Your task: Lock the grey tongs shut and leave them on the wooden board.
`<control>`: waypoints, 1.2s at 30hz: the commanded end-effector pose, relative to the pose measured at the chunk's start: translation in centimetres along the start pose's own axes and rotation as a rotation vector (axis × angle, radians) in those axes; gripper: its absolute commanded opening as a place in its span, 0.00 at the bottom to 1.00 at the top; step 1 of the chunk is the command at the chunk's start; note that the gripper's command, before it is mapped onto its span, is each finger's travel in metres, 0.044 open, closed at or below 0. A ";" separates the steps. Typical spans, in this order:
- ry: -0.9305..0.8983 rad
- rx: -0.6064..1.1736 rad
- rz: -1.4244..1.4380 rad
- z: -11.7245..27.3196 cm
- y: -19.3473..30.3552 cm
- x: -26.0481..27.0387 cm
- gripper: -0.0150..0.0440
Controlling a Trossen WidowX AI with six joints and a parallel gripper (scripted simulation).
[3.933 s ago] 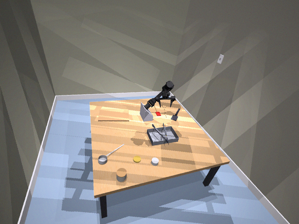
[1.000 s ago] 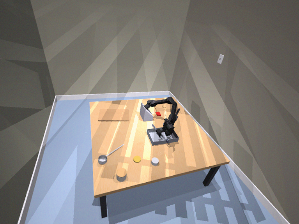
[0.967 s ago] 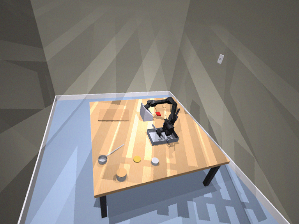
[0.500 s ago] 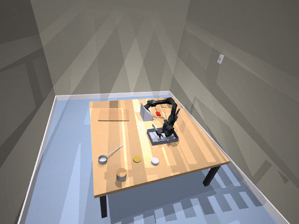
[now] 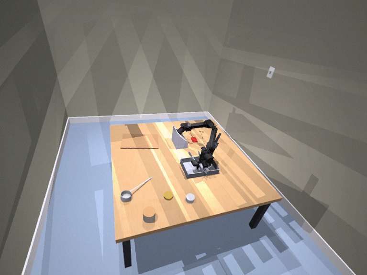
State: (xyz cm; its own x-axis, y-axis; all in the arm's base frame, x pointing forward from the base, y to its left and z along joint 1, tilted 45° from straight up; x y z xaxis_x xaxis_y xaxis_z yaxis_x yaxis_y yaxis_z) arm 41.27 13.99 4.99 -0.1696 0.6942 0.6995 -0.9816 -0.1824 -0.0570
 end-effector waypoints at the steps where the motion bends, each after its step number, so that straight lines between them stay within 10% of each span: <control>1: 0.001 0.001 0.001 0.0 0.0 0.0 0.64; 36: 0.001 0.001 0.001 0.0 0.0 0.0 0.15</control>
State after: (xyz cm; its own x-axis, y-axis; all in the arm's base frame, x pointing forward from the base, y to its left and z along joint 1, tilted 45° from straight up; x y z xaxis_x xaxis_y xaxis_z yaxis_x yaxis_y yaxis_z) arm 41.25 13.95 4.97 -0.1701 0.6960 0.6976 -0.9814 -0.1834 -0.0564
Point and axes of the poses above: the point midway between the two fingers, 35 mm back from their tips, its own z axis back along the fingers, its own x axis across the jaws, y = z × x, the point moved 6 cm from there along z, back along the fingers, and after that the axes turned 2 degrees about z, right-handed, at the moved point
